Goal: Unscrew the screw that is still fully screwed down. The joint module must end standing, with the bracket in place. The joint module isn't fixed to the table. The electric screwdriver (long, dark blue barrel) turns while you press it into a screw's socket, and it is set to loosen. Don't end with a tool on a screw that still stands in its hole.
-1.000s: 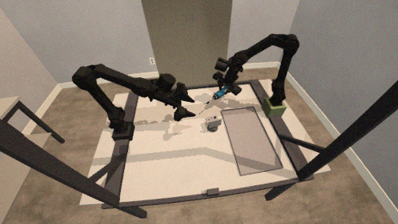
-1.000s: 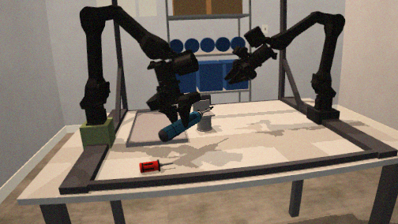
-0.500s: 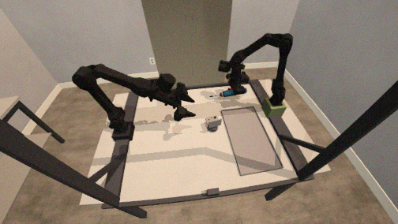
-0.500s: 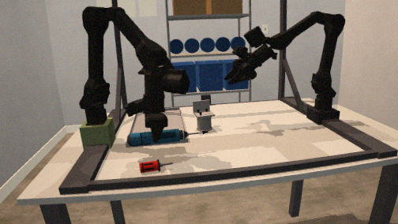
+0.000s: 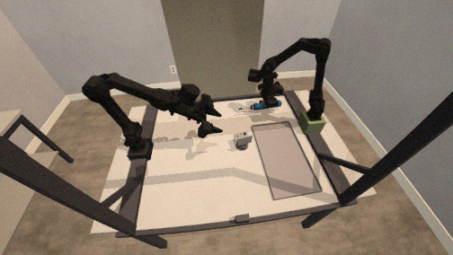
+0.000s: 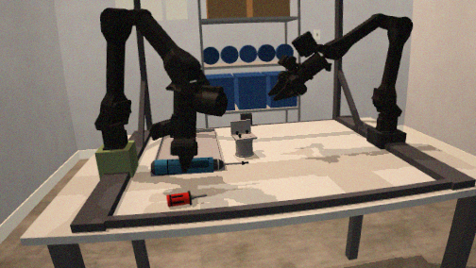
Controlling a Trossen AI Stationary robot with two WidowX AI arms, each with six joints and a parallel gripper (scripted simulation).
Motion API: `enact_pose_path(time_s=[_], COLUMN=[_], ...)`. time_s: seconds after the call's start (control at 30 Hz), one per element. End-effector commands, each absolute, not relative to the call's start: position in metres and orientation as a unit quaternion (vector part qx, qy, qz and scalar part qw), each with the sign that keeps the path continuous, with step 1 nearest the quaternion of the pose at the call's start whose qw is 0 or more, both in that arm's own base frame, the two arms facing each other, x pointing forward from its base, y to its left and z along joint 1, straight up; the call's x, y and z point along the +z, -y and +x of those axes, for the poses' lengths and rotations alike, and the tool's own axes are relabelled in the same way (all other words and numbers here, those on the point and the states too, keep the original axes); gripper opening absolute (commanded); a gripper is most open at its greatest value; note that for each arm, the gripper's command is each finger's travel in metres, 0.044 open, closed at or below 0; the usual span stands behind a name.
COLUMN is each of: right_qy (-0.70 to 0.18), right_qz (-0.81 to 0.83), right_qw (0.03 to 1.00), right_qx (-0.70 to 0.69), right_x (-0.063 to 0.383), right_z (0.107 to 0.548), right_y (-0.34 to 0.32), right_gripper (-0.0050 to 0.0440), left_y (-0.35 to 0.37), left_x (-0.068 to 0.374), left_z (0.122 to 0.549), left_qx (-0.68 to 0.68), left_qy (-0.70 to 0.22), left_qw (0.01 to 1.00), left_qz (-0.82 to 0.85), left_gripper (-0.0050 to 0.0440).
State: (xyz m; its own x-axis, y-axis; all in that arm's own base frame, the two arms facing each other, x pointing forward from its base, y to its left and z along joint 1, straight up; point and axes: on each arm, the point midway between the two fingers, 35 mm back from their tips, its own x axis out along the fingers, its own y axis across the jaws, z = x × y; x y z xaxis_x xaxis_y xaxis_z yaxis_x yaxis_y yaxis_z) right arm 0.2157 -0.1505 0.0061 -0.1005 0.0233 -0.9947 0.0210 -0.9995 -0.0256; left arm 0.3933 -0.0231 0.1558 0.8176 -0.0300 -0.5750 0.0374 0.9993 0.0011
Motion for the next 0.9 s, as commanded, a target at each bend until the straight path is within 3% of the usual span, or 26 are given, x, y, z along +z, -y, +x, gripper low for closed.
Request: enact_pose_path(time_s=[0.0,0.3,0.77,0.87], right_qy=[0.01,0.01,0.006,0.006], right_qz=[-0.68,-0.681,-0.686,-0.686], right_qw=[-0.003,-0.004,-0.008,-0.008], right_qx=[0.733,0.733,0.728,0.728], right_x=[0.001,-0.028,-0.025,-0.025], right_z=[0.223,0.225,0.229,0.229], right_y=[0.154,0.154,0.157,0.157], right_gripper=[0.0163,0.0163,0.0163,0.0235], left_y=[0.024,0.024,0.024,0.024], left_x=[0.166,0.166,0.166,0.166], left_z=[0.395,0.395,0.395,0.395], left_qx=[-0.018,-0.018,-0.018,-0.018], left_qy=[-0.29,-0.29,-0.29,-0.29], left_qw=[0.957,0.957,0.957,0.957], left_qz=[0.005,0.005,0.005,0.005], left_gripper=[0.044,0.044,0.044,0.044])
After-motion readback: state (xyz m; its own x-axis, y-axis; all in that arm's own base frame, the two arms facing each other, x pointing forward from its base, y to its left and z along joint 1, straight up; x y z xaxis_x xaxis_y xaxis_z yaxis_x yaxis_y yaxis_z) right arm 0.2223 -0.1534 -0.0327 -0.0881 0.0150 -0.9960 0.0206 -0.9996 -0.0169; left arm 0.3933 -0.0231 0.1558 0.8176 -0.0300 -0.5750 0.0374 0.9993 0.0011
